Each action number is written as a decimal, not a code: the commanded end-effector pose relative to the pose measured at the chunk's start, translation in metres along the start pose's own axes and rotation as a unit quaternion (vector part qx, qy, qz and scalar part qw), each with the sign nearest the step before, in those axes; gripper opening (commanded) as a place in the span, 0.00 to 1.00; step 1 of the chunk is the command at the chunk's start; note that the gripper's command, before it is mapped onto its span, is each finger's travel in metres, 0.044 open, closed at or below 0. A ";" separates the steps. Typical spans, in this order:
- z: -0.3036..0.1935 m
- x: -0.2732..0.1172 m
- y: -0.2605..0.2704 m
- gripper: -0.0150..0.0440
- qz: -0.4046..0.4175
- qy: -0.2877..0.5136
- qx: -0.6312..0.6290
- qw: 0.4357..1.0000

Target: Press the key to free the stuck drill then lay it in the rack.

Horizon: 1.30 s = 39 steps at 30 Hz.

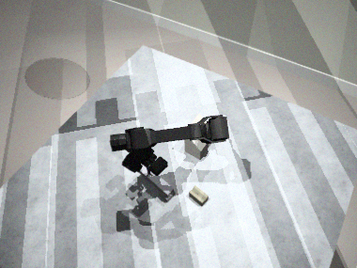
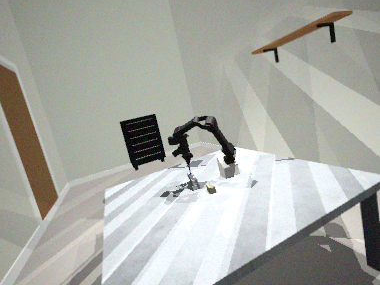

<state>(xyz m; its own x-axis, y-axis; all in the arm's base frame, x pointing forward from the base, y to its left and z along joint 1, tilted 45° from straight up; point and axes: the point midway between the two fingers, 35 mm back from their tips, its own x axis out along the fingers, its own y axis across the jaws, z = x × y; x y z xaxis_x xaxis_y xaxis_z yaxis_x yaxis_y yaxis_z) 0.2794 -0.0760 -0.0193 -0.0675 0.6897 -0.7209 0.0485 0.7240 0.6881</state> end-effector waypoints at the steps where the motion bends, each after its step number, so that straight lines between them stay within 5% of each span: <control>1: -0.001 0.007 0.002 0.25 0.004 0.001 0.004 1.000; 39: -0.003 0.020 0.001 0.25 0.004 0.001 0.004 1.000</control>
<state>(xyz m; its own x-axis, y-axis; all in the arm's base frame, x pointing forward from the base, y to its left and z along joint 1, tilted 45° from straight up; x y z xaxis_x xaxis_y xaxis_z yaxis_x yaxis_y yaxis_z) 0.2809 -0.0696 -0.0251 -0.0412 0.6908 -0.7219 0.0503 0.7230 0.6890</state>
